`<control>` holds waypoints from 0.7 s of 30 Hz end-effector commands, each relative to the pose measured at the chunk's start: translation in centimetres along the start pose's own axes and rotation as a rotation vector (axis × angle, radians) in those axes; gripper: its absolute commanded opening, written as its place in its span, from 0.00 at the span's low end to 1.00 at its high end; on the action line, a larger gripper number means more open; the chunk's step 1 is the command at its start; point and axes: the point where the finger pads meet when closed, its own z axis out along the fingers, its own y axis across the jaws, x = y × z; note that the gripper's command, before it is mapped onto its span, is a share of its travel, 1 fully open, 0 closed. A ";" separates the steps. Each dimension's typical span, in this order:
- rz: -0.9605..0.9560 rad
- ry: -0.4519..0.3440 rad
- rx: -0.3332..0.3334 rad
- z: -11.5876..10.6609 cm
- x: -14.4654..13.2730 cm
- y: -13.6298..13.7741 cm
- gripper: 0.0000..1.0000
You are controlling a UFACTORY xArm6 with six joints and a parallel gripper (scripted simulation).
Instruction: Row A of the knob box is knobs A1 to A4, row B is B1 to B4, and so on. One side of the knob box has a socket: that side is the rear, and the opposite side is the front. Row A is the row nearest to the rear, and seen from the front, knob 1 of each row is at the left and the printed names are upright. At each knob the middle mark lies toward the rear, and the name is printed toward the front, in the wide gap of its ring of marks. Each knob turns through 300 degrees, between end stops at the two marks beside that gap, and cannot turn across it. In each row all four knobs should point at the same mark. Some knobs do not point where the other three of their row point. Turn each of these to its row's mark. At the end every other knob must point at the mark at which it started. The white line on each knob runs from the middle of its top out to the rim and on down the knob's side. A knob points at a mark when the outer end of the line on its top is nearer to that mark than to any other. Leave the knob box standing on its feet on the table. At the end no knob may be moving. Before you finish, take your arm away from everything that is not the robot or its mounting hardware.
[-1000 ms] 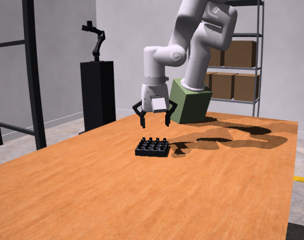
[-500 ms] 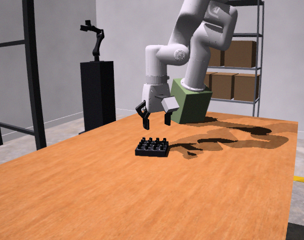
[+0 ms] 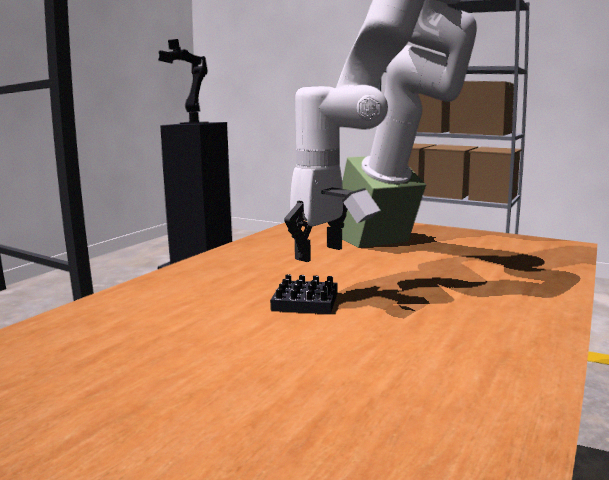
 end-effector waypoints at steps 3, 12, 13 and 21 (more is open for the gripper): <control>-0.203 0.006 -0.010 -0.4 1.1 0.7 1.00; -0.365 0.004 -0.012 -0.6 2.0 1.1 1.00; -0.412 0.003 -0.012 -0.7 2.3 1.3 1.00; -0.474 0.002 -0.013 -0.8 2.6 1.4 0.19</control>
